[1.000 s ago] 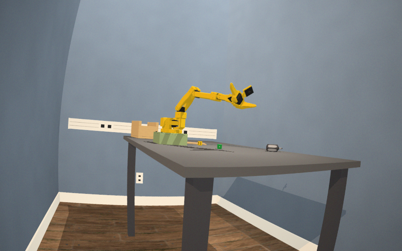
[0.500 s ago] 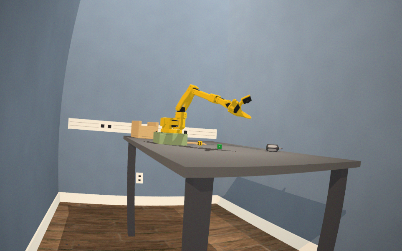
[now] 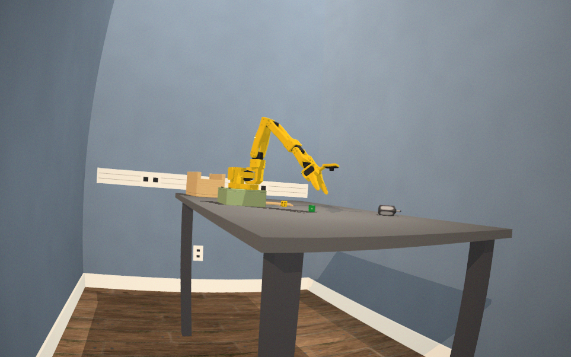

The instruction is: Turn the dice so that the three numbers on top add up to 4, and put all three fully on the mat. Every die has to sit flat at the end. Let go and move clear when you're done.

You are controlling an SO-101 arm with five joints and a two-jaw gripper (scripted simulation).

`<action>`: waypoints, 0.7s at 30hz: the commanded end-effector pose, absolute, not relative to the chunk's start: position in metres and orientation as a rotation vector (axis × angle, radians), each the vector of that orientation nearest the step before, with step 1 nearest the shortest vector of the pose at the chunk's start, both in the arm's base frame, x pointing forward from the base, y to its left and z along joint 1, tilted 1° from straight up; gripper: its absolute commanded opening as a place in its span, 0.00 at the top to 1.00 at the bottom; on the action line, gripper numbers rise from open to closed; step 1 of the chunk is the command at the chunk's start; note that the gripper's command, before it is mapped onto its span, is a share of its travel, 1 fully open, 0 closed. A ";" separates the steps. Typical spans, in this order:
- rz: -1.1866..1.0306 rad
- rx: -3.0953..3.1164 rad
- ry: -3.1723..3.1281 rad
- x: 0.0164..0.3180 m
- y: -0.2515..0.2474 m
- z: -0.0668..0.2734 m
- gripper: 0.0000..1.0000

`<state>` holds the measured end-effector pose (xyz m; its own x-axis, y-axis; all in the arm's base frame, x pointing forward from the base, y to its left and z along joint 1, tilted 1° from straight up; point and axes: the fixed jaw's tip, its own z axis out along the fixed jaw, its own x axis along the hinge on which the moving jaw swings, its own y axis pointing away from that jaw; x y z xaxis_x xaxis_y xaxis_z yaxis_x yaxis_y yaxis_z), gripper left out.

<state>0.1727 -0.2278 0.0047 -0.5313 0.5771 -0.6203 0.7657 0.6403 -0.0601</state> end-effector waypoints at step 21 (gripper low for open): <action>-0.309 1.196 2.325 0.142 -0.166 -0.015 0.72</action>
<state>0.1400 -0.1676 -0.0178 -0.4955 0.6999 -0.5144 0.8093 0.5871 0.0193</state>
